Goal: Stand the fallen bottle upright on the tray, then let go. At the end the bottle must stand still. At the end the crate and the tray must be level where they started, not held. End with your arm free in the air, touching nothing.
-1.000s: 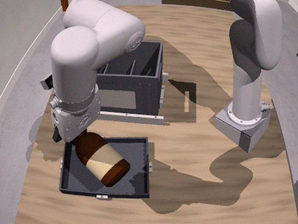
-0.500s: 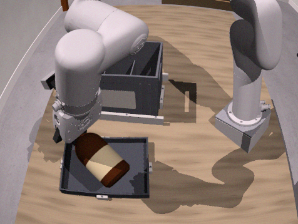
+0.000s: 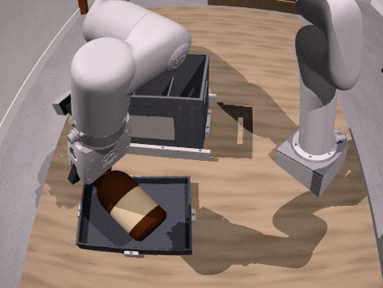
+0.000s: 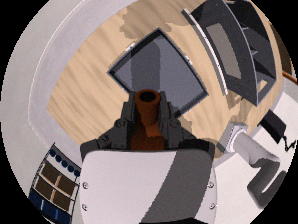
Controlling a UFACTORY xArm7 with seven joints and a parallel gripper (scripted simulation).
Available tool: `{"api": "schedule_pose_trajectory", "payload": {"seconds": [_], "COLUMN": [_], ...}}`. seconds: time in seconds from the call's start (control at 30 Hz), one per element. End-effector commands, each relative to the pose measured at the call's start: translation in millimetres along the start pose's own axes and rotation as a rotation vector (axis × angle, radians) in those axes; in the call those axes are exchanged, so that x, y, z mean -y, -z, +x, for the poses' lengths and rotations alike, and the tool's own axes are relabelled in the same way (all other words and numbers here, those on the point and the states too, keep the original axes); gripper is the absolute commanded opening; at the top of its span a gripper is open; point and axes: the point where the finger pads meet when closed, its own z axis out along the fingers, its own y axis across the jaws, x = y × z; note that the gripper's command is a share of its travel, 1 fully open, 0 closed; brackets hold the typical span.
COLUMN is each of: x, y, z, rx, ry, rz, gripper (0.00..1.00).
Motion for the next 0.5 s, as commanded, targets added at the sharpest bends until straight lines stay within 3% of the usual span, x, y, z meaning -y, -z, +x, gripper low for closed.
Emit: {"api": "schedule_pose_trajectory", "payload": {"seconds": [0.0,0.47], "x": [1.3,0.4], "y": [1.7,1.4], "z": [0.7,-0.2], "rx": [-0.006,-0.062], "ry": [-0.001,0.0], "rz": [0.004,-0.002], "gripper": [0.0,0.0]}}
